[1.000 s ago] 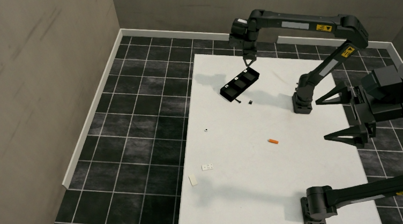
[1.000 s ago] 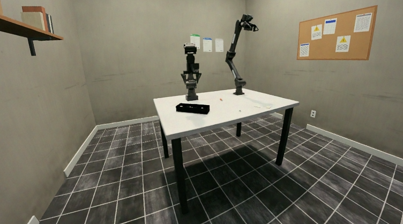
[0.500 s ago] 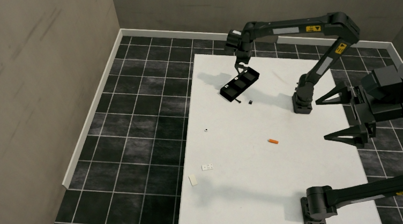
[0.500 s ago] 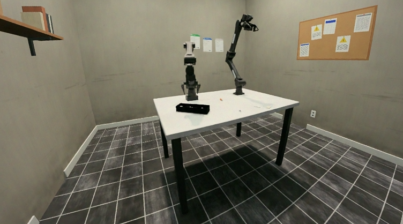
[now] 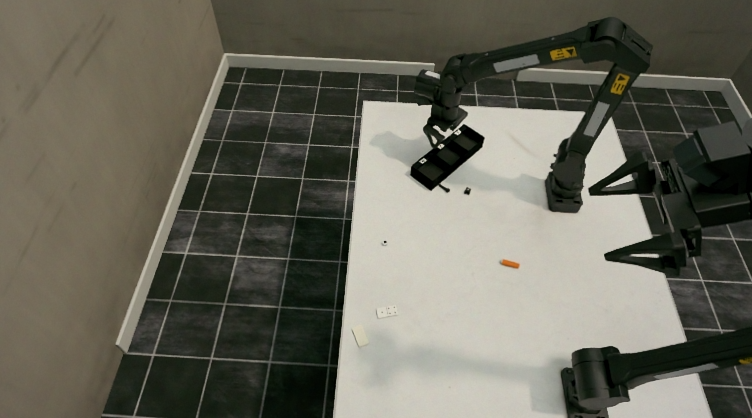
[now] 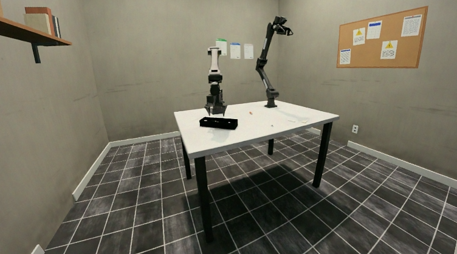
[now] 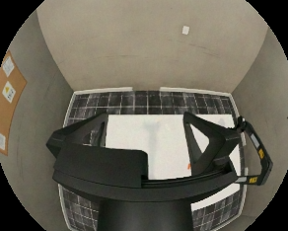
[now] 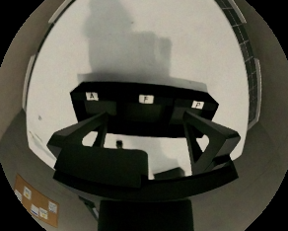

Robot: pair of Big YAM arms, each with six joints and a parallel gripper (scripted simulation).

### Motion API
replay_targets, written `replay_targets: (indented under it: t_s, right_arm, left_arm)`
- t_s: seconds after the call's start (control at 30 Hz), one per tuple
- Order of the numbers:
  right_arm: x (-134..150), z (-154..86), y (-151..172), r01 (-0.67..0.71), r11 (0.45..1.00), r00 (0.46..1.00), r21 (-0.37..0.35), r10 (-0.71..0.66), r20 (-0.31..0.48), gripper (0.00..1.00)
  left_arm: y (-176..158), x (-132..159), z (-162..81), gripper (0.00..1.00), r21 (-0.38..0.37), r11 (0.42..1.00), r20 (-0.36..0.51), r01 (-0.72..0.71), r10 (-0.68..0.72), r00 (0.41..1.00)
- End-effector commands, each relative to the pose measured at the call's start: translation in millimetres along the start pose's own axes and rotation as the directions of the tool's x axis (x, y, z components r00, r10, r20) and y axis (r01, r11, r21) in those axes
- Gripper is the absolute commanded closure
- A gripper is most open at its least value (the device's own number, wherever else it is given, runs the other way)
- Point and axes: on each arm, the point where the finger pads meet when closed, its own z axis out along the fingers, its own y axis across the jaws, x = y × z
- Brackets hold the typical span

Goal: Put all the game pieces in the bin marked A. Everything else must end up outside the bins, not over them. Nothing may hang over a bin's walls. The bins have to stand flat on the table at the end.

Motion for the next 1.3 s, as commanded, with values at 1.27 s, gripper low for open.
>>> replay_targets:
  t_s: [1.27]
  right_arm:
    - [-0.8, -2.8, -4.3, -0.094, 0.996, 0.995, -0.004, 0.095, 0.022, 0.00]
  left_arm:
    - [1.6, -5.9, -16.5, 0.00, -0.004, 1.000, 0.030, -0.004, 0.004, 1.000]
